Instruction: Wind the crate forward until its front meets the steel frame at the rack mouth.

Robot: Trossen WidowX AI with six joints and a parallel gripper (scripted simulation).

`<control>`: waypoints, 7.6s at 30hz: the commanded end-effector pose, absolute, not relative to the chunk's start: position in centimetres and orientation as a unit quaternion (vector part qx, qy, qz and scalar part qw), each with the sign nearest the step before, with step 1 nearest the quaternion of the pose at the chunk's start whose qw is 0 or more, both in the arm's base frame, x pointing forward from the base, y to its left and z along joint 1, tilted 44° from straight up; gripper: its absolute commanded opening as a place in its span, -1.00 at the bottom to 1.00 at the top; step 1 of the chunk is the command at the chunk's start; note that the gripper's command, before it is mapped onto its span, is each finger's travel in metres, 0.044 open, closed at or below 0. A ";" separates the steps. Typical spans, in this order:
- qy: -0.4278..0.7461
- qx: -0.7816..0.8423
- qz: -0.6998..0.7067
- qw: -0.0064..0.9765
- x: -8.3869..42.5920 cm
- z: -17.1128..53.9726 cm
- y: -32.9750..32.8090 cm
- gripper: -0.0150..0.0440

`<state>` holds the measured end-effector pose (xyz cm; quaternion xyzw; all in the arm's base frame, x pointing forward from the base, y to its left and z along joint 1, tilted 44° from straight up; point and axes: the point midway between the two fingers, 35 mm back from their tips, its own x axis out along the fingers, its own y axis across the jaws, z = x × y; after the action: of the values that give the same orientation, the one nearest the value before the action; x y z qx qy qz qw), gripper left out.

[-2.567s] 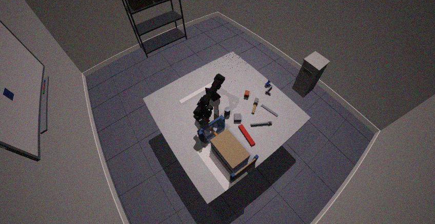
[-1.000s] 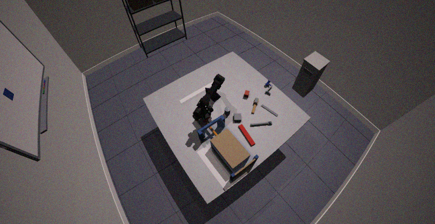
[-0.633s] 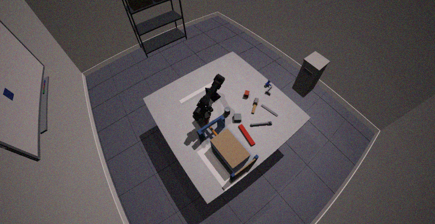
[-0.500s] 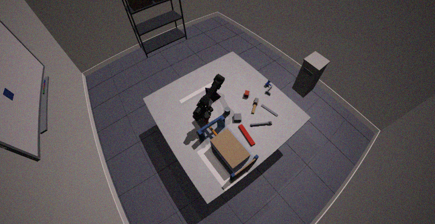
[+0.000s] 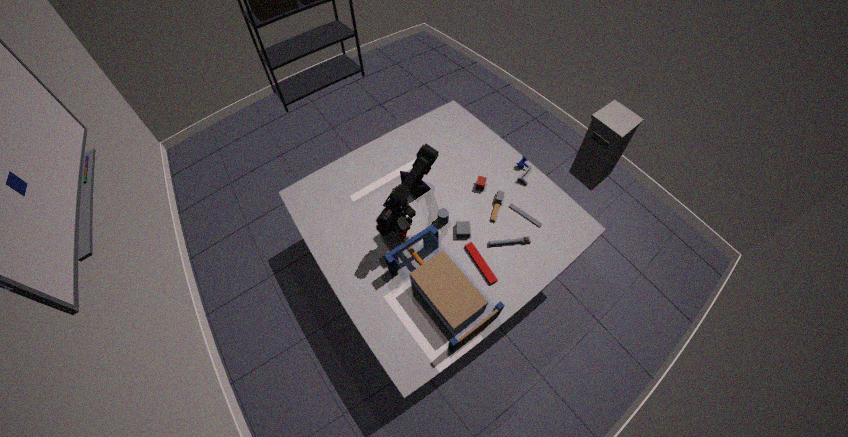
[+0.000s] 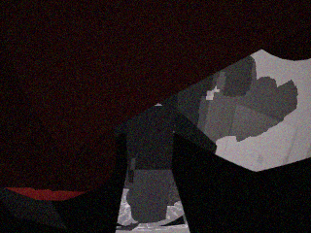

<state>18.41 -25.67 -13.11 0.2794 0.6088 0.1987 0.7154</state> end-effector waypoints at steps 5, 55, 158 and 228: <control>0.615 0.285 0.194 0.710 18.4 -13.5 -25.4 -0.49; 0.621 0.304 0.175 0.700 18.4 -13.6 -25.6 -0.49; 0.629 0.327 0.152 0.689 18.4 -13.8 -25.9 -0.49; 0.619 0.301 0.176 0.704 18.5 -13.3 -25.8 0.67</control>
<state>18.49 -26.11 -13.38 0.2978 0.6181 0.1720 0.7069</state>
